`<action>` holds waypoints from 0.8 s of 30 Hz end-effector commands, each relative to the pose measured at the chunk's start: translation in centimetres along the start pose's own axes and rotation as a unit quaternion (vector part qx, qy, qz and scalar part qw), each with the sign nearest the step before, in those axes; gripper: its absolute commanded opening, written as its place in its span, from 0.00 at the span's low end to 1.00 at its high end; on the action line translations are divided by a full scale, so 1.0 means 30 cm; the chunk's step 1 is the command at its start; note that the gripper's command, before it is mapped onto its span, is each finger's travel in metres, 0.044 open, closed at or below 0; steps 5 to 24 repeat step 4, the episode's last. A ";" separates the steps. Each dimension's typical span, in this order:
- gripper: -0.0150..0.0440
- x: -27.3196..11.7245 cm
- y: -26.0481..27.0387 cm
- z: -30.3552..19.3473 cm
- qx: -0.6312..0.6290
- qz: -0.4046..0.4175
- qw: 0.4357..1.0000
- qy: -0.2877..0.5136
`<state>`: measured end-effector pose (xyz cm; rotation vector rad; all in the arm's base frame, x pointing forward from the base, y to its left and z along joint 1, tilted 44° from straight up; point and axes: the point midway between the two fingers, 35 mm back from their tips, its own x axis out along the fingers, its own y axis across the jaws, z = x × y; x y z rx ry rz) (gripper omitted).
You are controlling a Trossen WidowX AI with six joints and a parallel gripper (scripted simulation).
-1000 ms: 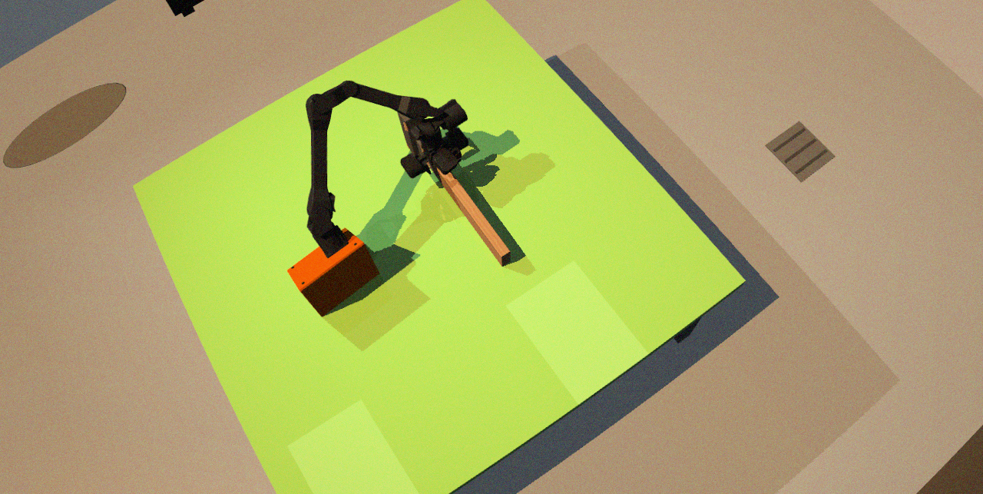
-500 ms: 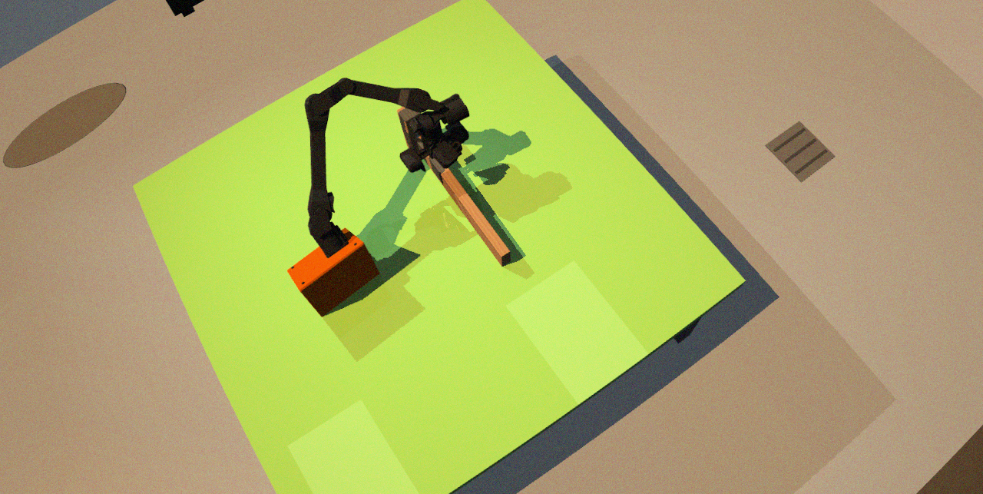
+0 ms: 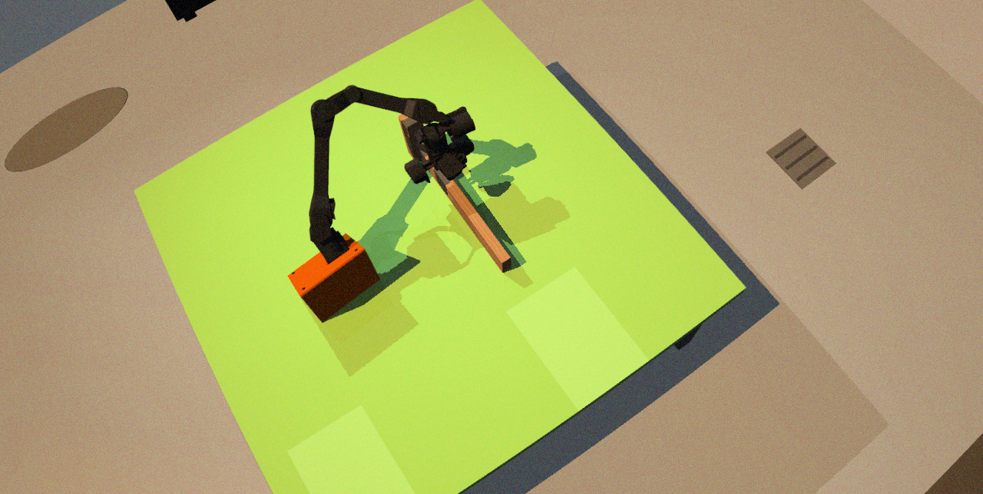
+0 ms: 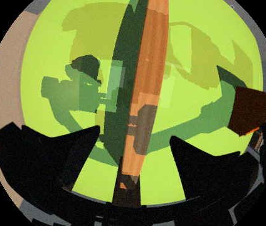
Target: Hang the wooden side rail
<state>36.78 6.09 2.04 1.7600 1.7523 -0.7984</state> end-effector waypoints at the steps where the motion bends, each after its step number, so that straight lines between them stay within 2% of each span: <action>1: 1.00 0.000 0.000 0.000 0.001 0.000 1.000 0.000; 24: 1.00 0.000 0.000 0.000 0.001 0.000 1.000 0.000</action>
